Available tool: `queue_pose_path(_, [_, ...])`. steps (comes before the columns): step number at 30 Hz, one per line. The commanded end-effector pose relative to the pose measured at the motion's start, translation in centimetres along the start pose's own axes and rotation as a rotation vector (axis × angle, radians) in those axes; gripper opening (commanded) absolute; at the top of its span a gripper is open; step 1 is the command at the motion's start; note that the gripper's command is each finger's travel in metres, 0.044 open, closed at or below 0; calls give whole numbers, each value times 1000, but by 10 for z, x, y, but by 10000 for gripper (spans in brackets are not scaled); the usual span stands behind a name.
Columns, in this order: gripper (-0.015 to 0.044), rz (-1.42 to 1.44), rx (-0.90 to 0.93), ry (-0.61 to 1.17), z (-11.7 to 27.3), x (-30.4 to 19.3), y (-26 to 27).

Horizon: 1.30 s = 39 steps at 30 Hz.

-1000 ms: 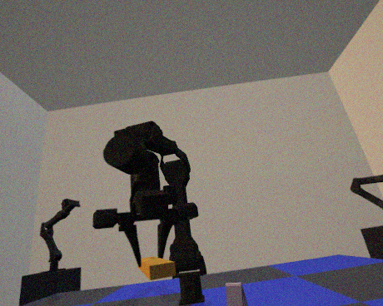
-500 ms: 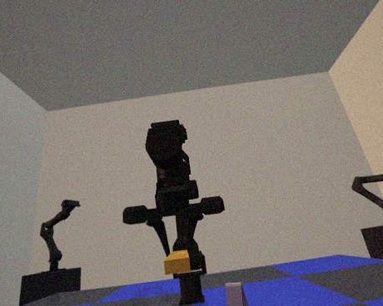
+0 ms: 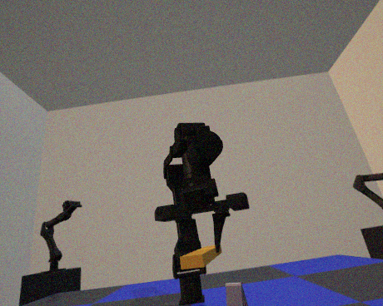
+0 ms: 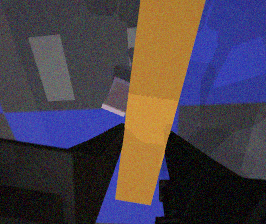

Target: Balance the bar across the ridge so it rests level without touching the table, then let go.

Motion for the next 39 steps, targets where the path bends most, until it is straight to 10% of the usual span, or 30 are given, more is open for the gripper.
queue_pose_path(1, [0,-78,5,-4,2,-11,11])
queue_pose_path(39, [0,-257,9,0,-37,-36,45])
Point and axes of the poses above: the point midway between the two fingers, 35 mm back from their tips, its own z axis back along the fingers, its own y axis across the jaws, x = y × z, the point moved 7 cm from there along z, back along the fingers, and after that the axes turned 2 degrees about z, right-handed, at the moved point
